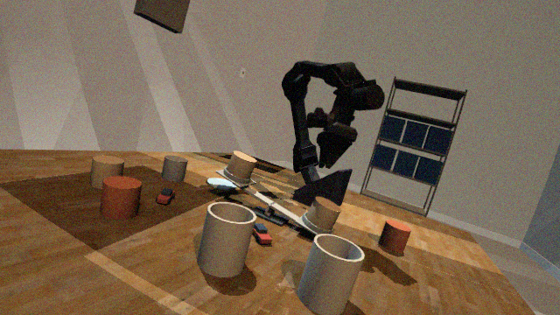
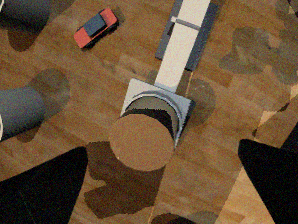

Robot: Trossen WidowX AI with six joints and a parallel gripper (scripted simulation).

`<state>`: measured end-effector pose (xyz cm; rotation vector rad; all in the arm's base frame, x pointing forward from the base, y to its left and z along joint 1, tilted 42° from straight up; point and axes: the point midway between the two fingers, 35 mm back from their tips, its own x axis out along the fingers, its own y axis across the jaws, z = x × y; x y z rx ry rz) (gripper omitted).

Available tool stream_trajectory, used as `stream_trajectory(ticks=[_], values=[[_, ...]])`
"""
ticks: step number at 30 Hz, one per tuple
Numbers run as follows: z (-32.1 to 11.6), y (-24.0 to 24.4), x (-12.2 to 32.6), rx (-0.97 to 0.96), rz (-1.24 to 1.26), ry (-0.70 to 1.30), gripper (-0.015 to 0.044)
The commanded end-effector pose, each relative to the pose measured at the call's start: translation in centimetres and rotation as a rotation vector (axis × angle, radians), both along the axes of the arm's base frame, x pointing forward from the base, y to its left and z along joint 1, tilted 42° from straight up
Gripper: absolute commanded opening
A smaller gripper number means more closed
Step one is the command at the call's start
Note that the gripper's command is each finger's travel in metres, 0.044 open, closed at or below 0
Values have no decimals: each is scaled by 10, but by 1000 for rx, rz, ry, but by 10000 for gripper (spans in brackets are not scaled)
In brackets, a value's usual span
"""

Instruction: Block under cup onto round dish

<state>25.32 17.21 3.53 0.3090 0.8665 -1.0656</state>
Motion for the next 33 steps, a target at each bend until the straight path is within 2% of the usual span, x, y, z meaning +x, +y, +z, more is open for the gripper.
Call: stream_trajectory(ticks=[1, 10, 33], values=[[-20, 0, 8, 17, -139, -30, 440], [-57, -3, 22, 33, -406, -104, 440], [-76, -19, 23, 33, -411, -106, 440]])
